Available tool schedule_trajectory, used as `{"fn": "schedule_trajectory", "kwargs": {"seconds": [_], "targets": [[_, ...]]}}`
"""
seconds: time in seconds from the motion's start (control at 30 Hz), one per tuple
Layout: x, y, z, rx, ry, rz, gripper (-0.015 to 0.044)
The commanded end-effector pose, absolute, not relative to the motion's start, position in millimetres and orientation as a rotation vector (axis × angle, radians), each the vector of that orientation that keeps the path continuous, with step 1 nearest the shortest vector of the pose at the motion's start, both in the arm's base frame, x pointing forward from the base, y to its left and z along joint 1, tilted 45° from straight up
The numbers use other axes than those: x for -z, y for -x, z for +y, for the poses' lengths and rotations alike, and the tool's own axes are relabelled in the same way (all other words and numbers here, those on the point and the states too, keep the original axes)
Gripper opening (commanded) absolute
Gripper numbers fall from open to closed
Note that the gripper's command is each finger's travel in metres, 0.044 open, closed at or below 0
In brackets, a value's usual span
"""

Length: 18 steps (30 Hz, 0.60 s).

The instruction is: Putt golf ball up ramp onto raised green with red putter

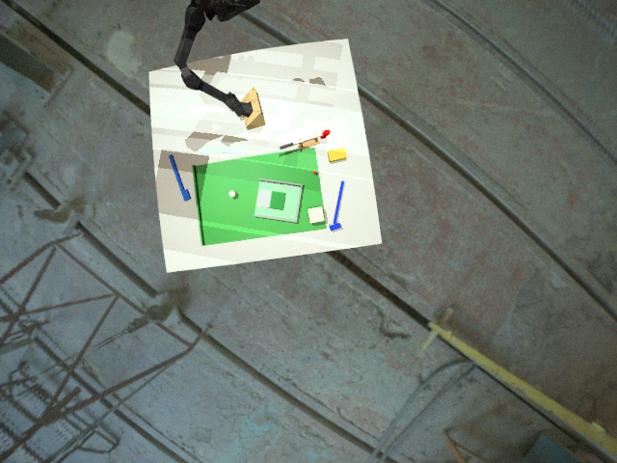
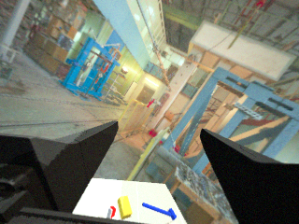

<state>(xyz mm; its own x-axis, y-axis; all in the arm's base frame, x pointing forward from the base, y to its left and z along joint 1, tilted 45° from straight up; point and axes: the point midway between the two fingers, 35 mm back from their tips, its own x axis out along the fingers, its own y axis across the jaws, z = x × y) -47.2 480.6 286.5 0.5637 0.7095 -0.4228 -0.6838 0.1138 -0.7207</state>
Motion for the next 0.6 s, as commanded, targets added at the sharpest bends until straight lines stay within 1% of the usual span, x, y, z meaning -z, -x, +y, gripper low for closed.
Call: {"fn": "schedule_trajectory", "kwargs": {"seconds": [0.0, 0.27, 0.57], "targets": [[-239, -8, 484, -0.957, 1.203, 0.056, 0.044], [-163, -112, 459, -0.856, 1.436, 0.27, 0.044], [-83, -213, 388, -0.792, 1.626, 0.595, 0.044]]}}
